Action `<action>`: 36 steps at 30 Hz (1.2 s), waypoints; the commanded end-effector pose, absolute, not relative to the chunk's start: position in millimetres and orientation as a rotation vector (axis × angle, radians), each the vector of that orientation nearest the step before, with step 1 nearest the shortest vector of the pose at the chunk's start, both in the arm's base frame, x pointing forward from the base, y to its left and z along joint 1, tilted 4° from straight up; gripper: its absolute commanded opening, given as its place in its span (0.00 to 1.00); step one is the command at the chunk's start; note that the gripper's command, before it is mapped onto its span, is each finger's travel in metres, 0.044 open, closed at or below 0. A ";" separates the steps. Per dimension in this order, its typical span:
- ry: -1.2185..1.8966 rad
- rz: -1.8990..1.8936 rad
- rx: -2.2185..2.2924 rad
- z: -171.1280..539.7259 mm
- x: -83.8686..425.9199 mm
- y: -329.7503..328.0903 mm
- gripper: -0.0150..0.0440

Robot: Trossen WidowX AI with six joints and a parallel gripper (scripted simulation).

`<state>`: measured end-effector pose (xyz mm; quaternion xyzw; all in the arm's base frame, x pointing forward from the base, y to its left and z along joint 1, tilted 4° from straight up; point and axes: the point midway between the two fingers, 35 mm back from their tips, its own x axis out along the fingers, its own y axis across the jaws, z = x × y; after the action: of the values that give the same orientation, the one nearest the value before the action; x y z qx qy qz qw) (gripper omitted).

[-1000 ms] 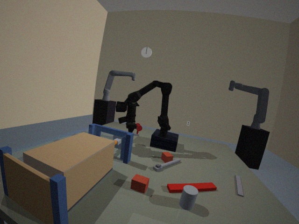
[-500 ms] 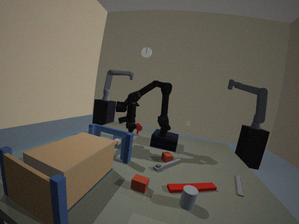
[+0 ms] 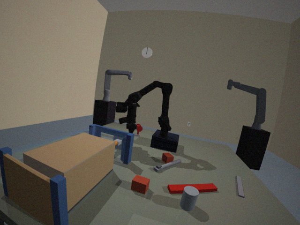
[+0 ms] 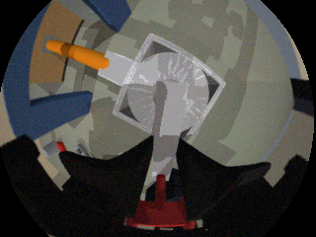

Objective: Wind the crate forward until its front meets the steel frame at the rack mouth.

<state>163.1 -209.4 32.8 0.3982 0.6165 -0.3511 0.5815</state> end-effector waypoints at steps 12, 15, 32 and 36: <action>1.464 -0.750 0.861 32.8 161.1 -210.9 0.34; 1.464 -0.750 0.861 32.8 161.1 -210.9 0.48; 1.460 -0.750 0.859 40.4 161.9 -212.7 1.00; 1.436 -0.752 0.852 83.8 163.9 -219.3 1.00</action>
<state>160.9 -211.7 50.1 0.3761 0.6355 -0.3198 0.5937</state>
